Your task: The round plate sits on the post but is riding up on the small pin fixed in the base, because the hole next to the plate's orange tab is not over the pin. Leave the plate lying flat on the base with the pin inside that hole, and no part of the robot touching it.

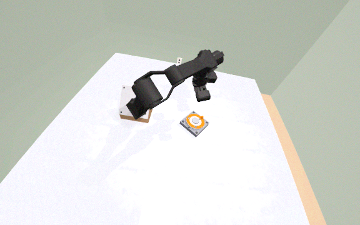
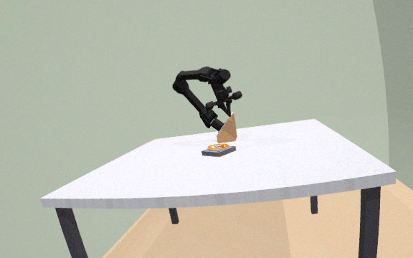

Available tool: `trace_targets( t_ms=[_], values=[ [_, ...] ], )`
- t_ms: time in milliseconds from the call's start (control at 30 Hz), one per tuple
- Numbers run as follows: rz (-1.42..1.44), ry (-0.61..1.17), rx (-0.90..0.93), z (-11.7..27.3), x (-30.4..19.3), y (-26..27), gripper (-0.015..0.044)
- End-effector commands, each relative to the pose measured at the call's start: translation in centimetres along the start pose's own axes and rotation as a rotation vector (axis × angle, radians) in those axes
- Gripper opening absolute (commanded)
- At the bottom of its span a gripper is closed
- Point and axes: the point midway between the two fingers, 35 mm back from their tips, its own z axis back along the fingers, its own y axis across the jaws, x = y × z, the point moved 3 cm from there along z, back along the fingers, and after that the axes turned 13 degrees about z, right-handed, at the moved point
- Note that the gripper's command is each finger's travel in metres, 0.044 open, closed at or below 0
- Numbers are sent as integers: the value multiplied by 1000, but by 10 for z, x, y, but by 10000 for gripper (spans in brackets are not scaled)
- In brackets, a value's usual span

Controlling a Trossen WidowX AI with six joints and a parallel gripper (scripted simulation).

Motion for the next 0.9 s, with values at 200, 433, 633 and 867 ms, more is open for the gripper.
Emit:
trace_targets(
  t_ms=[200, 433, 633, 867],
  values=[
    [-300, 275, -185, -81, 13, -53, 0],
    [-303, 278, -187, -90, 12, -55, 0],
    [-303, 278, -189, -124, 2, -62, 0],
    [-303, 278, -190, -128, 2, -65, 0]
  ],
)
